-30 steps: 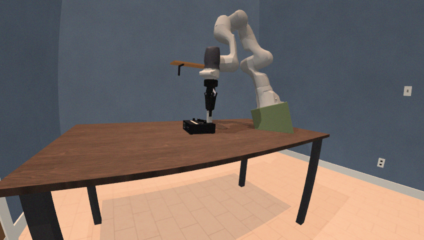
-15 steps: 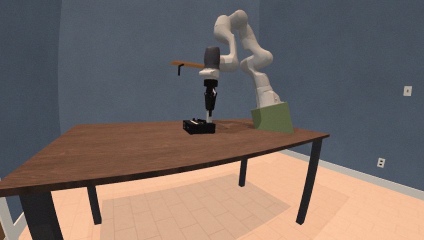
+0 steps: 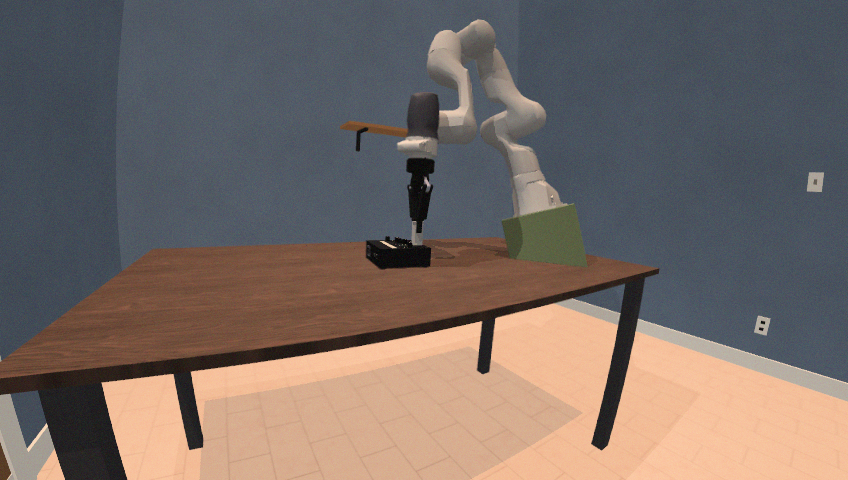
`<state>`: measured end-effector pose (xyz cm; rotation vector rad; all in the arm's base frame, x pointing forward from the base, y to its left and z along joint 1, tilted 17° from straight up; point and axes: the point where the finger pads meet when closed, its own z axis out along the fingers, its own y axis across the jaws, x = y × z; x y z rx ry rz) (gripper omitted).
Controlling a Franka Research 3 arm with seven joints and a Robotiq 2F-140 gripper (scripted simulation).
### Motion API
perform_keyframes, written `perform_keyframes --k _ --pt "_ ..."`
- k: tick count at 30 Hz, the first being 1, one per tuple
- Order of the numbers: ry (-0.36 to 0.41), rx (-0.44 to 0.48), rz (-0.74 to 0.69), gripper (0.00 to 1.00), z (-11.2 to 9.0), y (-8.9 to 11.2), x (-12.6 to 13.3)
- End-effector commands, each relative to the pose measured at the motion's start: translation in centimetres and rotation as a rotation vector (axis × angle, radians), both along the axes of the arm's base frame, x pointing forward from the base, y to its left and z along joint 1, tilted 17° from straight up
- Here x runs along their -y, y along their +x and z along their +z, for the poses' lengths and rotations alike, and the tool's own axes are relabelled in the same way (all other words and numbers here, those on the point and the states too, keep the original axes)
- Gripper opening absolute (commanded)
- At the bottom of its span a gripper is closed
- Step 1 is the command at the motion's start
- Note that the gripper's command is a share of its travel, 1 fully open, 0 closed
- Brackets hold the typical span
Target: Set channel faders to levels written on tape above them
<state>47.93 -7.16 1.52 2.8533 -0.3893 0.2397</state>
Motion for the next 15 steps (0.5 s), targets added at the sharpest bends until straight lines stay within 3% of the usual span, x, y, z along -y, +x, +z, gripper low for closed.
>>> perform_keyframes --k 1,15 --pt "0.000 0.000 0.001 0.00 0.05 0.24 0.08" --pt "0.000 0.000 0.001 0.00 0.19 0.92 0.25"
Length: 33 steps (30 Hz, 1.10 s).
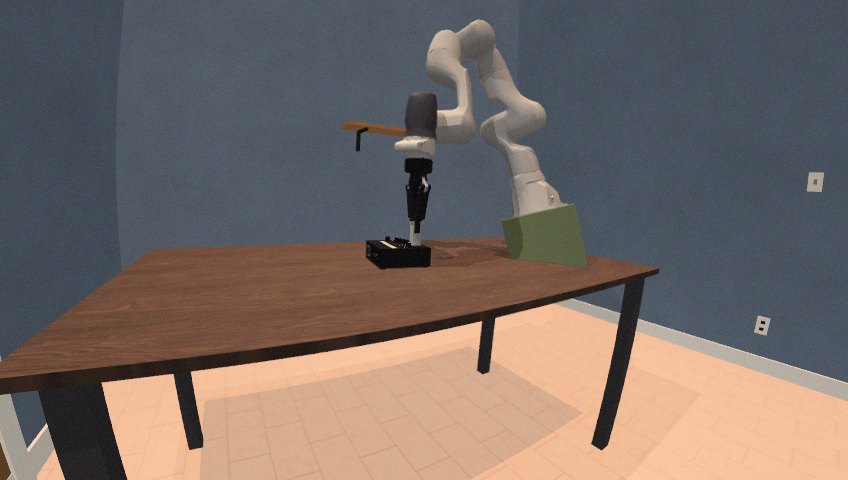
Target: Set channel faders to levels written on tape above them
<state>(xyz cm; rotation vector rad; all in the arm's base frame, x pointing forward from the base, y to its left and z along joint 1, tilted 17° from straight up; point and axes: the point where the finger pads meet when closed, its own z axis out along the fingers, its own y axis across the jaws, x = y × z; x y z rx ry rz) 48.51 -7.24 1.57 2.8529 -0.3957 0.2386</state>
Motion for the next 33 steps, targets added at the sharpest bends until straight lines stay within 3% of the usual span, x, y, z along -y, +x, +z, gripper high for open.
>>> perform_keyframes --k 1,33 --pt "0.000 0.000 0.005 0.00 0.15 0.40 0.19" --pt "0.000 0.000 0.005 0.00 0.35 1.40 0.44"
